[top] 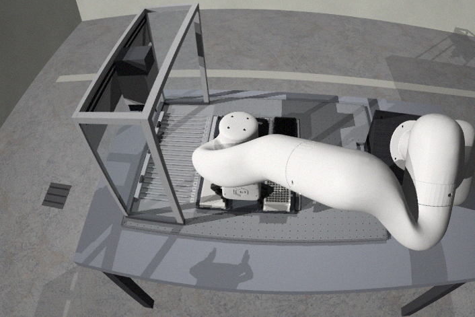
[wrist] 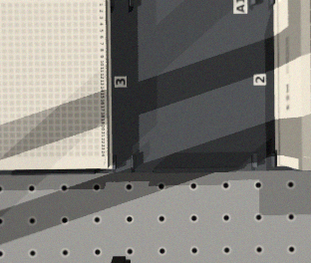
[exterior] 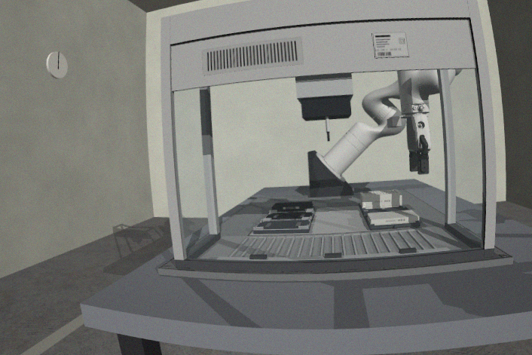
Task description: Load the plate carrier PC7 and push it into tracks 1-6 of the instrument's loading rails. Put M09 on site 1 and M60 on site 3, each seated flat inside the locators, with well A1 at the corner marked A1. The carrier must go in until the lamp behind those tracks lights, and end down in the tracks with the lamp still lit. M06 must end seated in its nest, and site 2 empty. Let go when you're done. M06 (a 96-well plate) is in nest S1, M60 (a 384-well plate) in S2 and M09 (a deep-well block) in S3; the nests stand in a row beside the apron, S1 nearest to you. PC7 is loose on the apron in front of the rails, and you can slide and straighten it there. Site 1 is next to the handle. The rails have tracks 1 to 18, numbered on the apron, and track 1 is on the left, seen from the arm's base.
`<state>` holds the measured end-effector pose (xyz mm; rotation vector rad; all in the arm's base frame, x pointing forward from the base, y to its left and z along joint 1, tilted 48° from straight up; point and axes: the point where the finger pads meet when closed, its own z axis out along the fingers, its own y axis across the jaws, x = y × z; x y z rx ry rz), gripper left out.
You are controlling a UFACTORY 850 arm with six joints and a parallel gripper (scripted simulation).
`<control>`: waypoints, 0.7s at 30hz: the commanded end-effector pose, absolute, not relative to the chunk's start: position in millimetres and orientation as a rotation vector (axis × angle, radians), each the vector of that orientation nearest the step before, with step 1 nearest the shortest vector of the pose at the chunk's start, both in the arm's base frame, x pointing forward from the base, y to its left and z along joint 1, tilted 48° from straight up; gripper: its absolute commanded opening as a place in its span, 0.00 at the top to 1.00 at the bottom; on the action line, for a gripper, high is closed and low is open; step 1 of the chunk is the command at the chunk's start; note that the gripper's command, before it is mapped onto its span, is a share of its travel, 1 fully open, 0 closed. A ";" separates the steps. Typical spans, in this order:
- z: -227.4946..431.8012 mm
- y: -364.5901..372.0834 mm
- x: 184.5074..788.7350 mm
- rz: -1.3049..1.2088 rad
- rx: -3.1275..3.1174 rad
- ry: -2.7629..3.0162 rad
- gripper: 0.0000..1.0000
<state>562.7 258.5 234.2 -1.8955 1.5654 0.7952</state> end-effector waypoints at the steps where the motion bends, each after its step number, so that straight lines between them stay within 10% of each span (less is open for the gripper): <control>1: 232.2 261.2 563.0 0.793 -1.895 1.565 0.00; 21: 211.9 283.3 560.2 0.793 -1.895 1.565 0.00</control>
